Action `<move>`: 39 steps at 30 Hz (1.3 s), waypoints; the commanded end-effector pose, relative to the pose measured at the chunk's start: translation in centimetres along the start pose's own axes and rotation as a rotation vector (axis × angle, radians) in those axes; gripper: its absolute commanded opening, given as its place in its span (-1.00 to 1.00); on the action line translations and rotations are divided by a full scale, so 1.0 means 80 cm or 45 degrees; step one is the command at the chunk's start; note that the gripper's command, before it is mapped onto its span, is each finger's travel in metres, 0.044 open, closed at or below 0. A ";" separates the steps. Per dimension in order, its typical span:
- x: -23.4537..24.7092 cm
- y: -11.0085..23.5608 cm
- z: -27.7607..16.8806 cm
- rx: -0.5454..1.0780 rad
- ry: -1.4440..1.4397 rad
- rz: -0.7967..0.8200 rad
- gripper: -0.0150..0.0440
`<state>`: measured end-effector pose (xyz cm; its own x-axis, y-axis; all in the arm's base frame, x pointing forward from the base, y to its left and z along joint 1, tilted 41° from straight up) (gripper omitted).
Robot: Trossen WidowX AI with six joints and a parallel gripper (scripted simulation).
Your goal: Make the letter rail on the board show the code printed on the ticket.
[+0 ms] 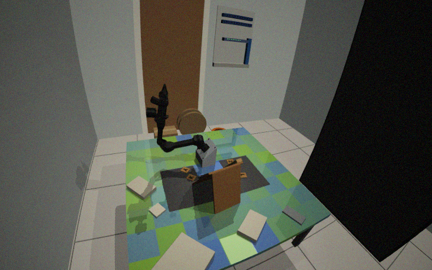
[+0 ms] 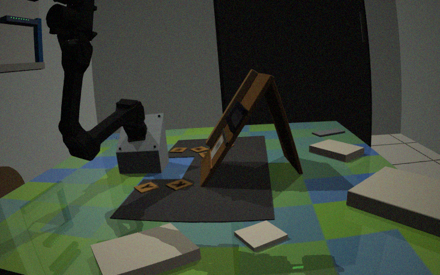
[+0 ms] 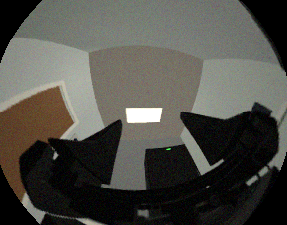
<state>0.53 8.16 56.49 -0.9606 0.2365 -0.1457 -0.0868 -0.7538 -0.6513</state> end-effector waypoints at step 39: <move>-0.156 0.452 -0.375 2.356 0.810 -1.502 1.00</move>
<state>17.60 -3.16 13.10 -0.1717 0.6801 -0.7128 -0.8055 0.3196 0.4990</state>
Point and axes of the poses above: the point midway between the two fingers, 35 mm back from their tips, its own y axis back along the fingers, its own x axis across the jaws, z = x × y, the point moved 2 cm from there along y, back along the fingers, and after that the axes turned 3 degrees about y, right-handed, at the moved point
